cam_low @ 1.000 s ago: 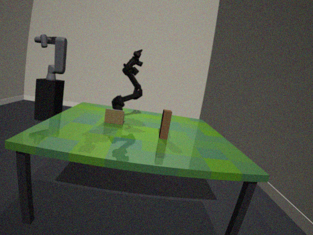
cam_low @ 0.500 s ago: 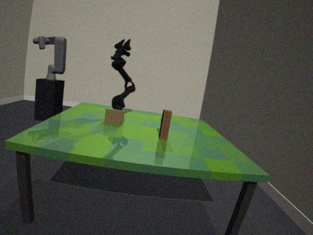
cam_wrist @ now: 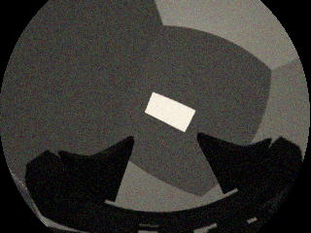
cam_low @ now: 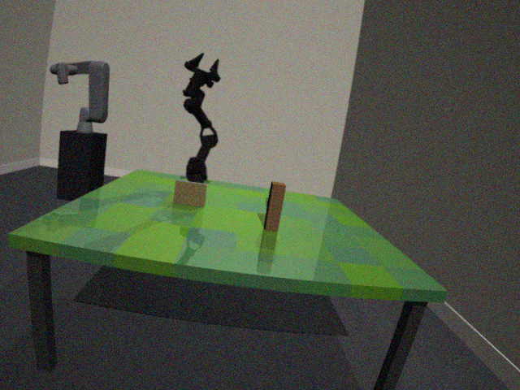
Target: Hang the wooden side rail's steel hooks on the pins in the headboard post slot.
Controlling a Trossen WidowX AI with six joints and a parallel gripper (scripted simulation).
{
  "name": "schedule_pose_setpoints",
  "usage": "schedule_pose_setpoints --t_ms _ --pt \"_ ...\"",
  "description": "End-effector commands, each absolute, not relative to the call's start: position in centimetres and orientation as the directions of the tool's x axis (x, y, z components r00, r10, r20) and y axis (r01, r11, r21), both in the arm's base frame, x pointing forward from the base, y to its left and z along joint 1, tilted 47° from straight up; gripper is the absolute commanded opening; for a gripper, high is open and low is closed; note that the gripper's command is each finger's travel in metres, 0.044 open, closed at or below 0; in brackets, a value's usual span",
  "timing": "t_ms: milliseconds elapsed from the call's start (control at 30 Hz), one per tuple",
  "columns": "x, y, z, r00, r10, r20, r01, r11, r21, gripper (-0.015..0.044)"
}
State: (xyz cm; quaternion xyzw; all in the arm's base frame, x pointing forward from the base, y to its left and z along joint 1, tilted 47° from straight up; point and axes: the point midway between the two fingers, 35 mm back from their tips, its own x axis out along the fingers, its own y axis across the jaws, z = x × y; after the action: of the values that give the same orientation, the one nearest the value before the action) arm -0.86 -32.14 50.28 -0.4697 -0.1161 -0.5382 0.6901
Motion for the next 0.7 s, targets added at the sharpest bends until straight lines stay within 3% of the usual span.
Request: schedule_pose_setpoints --t_ms 0,333,667 --pt "1.0 -35.9 44.7 0.416 -0.693 0.589 0.881 0.147 -0.45 0.044" --pt "7.8 -40.4 31.6 0.542 -0.757 0.363 0.84 0.476 -0.261 0.044" --pt "15.6 -38.7 18.1 0.697 -0.711 0.096 0.715 0.699 -0.019 0.044"
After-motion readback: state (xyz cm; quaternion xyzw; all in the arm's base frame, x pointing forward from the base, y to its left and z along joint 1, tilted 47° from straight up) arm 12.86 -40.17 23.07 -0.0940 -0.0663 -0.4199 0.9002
